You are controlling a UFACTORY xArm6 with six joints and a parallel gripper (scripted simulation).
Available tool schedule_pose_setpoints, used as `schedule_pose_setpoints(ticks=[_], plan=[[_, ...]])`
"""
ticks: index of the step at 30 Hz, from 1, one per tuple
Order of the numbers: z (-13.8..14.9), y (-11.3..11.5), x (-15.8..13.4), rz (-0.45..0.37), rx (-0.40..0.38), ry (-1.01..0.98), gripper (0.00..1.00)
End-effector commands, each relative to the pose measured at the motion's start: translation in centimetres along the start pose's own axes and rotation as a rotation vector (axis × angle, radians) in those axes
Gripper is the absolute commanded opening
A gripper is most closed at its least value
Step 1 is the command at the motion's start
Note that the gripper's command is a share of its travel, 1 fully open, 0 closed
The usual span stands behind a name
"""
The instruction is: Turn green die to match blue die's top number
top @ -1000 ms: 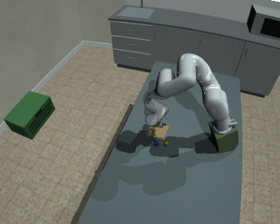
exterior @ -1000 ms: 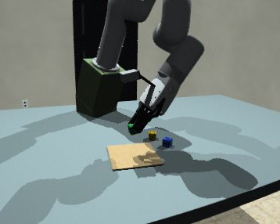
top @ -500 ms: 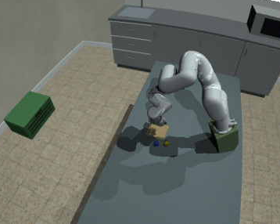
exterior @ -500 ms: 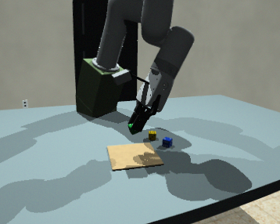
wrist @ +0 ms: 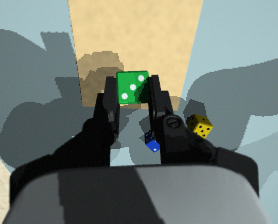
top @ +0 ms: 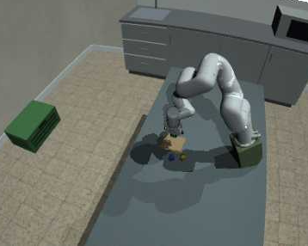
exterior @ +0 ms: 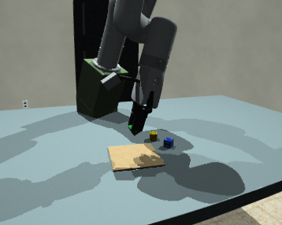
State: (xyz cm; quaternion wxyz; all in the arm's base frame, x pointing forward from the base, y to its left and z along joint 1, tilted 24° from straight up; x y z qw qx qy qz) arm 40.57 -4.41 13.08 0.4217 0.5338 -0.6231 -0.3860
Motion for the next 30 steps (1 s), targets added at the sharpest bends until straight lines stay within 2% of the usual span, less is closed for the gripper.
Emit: schedule_pose_setpoints(ticks=[1, 30], plan=[[-0.2, 0.1, 0.2, -0.011, -0.006, 0.002, 0.21], [-1.2, 0.1, 1.2, -0.028, -0.021, 0.001, 0.21]])
Point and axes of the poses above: the point where the finger pads meet when closed, its own y axis back along the fingers, its own z axis across the jaws, x = y × z, the point moved 10 cm from there along y, back along the fingers, and after that the axes turned 9 degrees about y, right-handed, at the moved point
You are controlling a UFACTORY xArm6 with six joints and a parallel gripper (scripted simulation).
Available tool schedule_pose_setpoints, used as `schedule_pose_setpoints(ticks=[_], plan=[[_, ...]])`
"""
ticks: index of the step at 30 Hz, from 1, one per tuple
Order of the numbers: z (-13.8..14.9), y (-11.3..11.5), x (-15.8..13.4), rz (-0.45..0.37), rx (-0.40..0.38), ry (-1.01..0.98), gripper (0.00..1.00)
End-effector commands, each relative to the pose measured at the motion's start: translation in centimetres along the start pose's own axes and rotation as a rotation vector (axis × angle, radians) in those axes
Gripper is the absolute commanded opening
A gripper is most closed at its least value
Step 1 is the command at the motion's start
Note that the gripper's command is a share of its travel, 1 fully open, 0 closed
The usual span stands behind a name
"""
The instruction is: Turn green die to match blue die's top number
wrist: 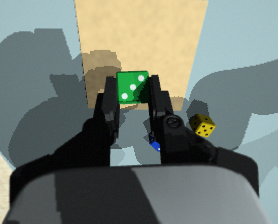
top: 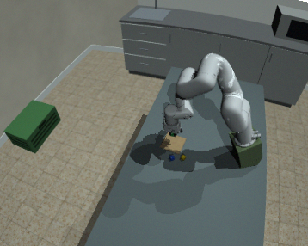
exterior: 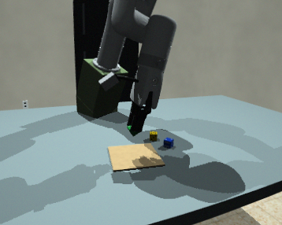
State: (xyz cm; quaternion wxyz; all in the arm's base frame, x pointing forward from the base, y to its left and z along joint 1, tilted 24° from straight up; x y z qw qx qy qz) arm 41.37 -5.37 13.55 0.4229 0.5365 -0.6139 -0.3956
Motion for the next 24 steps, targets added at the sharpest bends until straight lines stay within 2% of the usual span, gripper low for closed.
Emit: schedule_pose_setpoints(ticks=[1, 11, 24], plan=[[-0.4, 0.1, 0.3, -0.010, -0.005, 0.000, 0.21], [-0.8, 0.1, 1.2, -0.039, -0.017, -0.001, 0.21], [-0.6, 0.0, 2.4, -0.118, -0.019, 0.001, 0.21]])
Point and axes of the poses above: the point where the finger pads meet when closed, its own y axis back along the fingers, its own z axis across the jaws, x = y × z, the point moved 10 cm from there along y, back along the fingers, and after that the axes turned 9 degrees about y, right-handed, at the moved point
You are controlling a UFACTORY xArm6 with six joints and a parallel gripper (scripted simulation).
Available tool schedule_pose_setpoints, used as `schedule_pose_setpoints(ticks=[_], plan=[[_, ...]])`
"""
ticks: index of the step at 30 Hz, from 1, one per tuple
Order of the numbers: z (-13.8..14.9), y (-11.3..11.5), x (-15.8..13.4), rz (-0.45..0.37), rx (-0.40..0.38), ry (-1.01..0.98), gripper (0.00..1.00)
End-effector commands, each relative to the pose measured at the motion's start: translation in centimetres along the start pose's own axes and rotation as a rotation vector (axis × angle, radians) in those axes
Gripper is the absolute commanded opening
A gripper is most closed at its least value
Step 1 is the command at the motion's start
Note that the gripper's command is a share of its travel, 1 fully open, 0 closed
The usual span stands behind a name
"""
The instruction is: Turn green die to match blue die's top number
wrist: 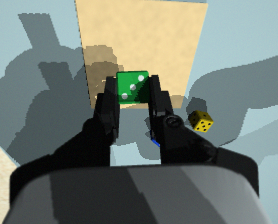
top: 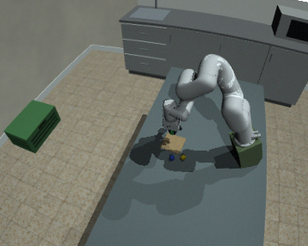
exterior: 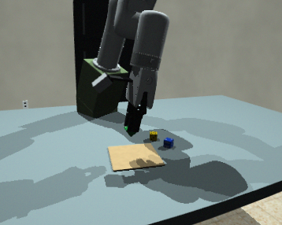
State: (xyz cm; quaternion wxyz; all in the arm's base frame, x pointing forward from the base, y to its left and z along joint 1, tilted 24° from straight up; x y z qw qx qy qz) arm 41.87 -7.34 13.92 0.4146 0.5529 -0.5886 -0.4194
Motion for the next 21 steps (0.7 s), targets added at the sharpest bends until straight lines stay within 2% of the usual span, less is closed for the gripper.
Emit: schedule_pose_setpoints(ticks=[1, 21], plan=[[0.0, 0.1, 0.5, -0.044, 0.007, 0.003, 0.21], [1.3, -0.2, 0.5, -0.145, 0.053, 0.008, 0.21]])
Point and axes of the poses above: the point where the finger pads meet when closed, its own y axis back along the fingers, its own z axis across the jaws, x = y × z, the point moved 10 cm from there along y, back along the fingers, and after that the axes turned 9 degrees about y, right-handed, at the moved point
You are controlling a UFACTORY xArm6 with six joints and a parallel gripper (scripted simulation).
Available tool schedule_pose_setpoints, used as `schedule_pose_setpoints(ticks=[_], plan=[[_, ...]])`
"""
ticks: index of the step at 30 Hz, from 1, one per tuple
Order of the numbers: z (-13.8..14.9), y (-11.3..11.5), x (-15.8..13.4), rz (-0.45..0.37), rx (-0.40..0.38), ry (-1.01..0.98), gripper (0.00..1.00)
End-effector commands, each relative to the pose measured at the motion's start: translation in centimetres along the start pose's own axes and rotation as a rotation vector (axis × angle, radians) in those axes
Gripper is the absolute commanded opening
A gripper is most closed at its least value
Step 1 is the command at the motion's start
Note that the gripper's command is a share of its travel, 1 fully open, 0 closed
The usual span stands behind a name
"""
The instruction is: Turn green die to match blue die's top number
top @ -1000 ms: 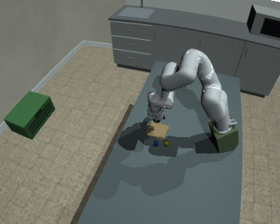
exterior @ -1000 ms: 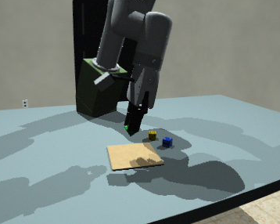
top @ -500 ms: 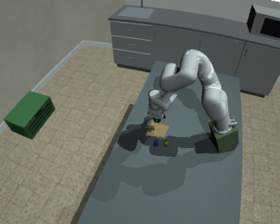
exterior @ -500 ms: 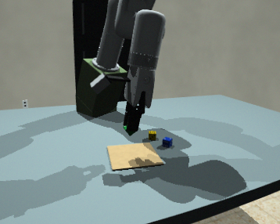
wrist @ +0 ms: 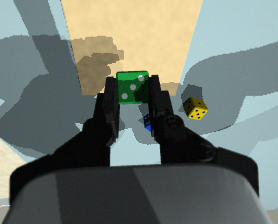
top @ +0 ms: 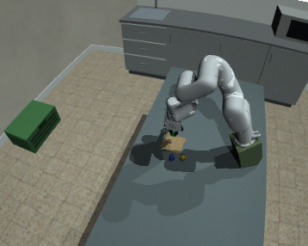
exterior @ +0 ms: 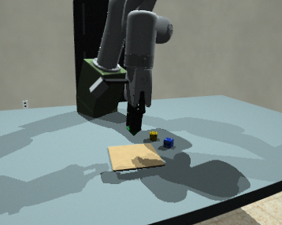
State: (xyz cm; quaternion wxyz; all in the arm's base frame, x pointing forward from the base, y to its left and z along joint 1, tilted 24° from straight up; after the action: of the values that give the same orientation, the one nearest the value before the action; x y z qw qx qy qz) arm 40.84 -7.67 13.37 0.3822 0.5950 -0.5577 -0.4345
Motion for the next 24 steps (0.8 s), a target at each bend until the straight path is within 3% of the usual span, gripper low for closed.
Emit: schedule_pose_setpoints(ticks=[1, 24], plan=[[0.27, 0.02, 0.11, -0.025, 0.028, 0.003, 0.21], [0.78, -0.08, 0.12, -0.052, 0.052, 0.005, 0.21]])
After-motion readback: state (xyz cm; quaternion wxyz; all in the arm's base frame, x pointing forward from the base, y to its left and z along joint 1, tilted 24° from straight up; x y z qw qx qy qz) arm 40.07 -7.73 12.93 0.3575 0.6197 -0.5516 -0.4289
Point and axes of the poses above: the point where the finger pads meet when closed, its own y axis back along the fingers, its own z axis across the jaws, x = y × z, the point moved 10 cm from there along y, back along the fingers, and after that the axes turned 9 degrees about y, right-handed, at the moved point
